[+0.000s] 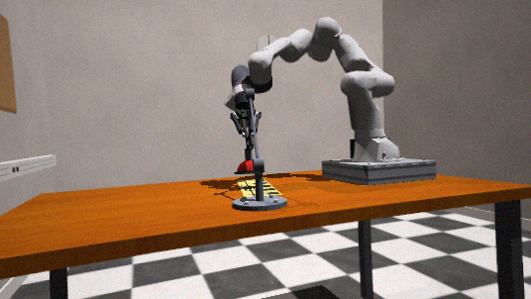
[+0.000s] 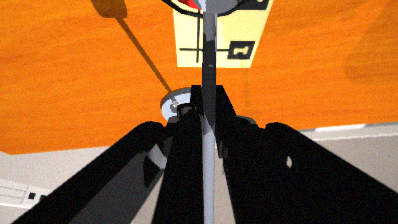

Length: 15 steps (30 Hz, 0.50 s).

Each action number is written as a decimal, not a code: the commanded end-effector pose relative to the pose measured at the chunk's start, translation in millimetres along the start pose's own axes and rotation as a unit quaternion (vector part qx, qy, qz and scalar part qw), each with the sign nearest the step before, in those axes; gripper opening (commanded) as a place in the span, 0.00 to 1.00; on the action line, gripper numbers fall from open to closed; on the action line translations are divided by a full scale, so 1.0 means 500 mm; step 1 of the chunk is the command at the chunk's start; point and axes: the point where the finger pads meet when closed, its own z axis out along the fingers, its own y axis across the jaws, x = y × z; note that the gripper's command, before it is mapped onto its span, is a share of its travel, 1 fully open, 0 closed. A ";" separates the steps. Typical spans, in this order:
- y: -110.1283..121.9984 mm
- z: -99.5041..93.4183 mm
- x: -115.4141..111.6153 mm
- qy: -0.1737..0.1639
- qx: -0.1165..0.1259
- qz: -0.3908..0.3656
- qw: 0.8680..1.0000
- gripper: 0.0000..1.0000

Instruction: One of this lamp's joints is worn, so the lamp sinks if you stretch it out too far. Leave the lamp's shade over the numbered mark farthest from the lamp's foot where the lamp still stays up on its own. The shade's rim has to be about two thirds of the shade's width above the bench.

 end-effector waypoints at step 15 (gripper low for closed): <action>-0.016 -0.016 0.016 0.003 0.008 0.001 1.000 0.10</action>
